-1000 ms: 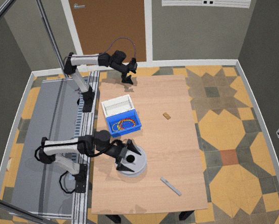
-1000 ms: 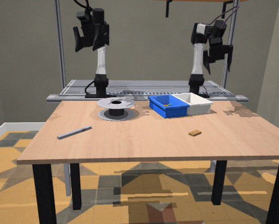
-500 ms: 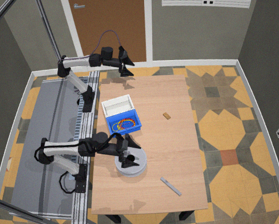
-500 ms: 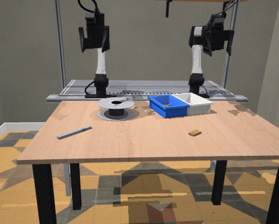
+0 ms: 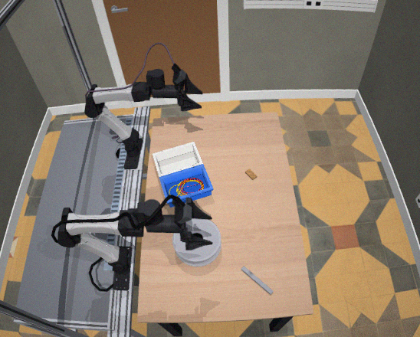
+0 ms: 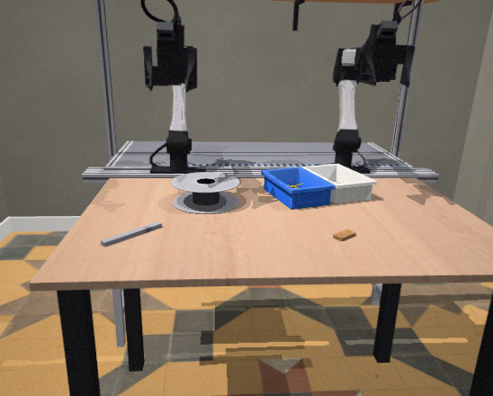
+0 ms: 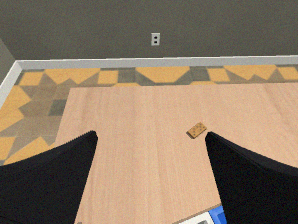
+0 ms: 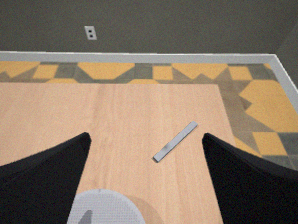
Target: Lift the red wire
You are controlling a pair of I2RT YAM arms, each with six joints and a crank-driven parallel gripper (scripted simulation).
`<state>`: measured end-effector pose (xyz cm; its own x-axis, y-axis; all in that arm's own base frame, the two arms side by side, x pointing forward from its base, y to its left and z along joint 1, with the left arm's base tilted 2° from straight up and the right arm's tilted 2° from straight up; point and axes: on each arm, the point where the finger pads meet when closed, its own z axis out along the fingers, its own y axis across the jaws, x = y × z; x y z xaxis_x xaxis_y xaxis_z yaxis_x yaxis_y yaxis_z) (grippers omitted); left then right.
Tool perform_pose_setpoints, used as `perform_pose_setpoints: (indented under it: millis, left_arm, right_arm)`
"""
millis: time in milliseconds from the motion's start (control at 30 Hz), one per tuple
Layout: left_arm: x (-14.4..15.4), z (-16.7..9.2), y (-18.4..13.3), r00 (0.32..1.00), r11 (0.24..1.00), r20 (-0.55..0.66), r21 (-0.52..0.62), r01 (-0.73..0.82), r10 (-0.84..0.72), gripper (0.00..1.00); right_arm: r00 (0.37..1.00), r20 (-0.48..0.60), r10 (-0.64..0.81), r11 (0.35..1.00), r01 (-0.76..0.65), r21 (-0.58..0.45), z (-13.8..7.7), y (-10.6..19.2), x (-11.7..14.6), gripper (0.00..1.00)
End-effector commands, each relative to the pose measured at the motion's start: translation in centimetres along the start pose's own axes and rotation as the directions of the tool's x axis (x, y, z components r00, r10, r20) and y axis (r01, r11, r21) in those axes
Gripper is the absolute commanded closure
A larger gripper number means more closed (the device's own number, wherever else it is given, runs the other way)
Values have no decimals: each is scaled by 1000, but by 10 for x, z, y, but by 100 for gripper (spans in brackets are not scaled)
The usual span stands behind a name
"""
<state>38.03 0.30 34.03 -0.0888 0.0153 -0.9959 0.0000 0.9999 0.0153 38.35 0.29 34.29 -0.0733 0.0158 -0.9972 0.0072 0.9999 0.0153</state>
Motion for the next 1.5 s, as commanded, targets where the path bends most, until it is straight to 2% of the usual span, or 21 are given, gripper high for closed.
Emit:
perform_pose_setpoints:
  millis: [0, 233, 367, 567, 733, 800, 1033, 1233, 1300, 1367, 1467]
  left_arm:
    - [-20, 0, -3, 996, 1000, 89, 1, 15, -15, 0]
    - [-16, 3, -6, 997, 1000, 69, 10, 30, -30, 1]
    - [-4, 10, -17, 997, 997, 9, 31, 74, -74, 4]
    - [34, 25, -51, 965, 977, -182, 62, 204, -190, 13]
    - [79, 31, -92, 863, 941, -409, 32, 338, -296, 25]
    - [79, 31, -92, 863, 941, -409, 32, 338, -296, 25]
    - [148, 19, -155, 598, 887, -691, -140, 440, -406, 43]
    - [195, -5, -195, 364, 860, -805, -322, 396, -469, 57]
    - [207, -14, -204, 305, 854, -819, -371, 365, -486, 60]
    - [207, -14, -204, 305, 854, -819, -371, 365, -486, 60]
    - [220, -24, -215, 239, 846, -828, -427, 320, -508, 65]
  right_arm:
    - [997, 73, -15, 1000, 16, -11, -2, -1, -17, 0]
    - [997, 73, -15, 1000, 16, -11, -2, -1, -17, 0]
    - [997, 73, -15, 1000, 16, -11, -2, -1, -17, 0]
    - [997, 73, -15, 1000, 16, -11, -2, -1, -17, 0]
    - [997, 73, -15, 1000, 16, -11, -2, -1, -17, 0]
    - [997, 73, -15, 1000, 16, -11, -2, -1, -17, 0]
    - [997, 73, -15, 1000, 16, -11, -2, -1, -17, 0]
    - [997, 73, -15, 1000, 16, -11, -2, -1, -17, 0]
    - [997, 73, -15, 1000, 16, -11, -2, -1, -17, 0]
    - [997, 73, -15, 1000, 16, -11, -2, -1, -17, 0]
    - [997, 73, -15, 1000, 16, -11, -2, -1, -17, 0]
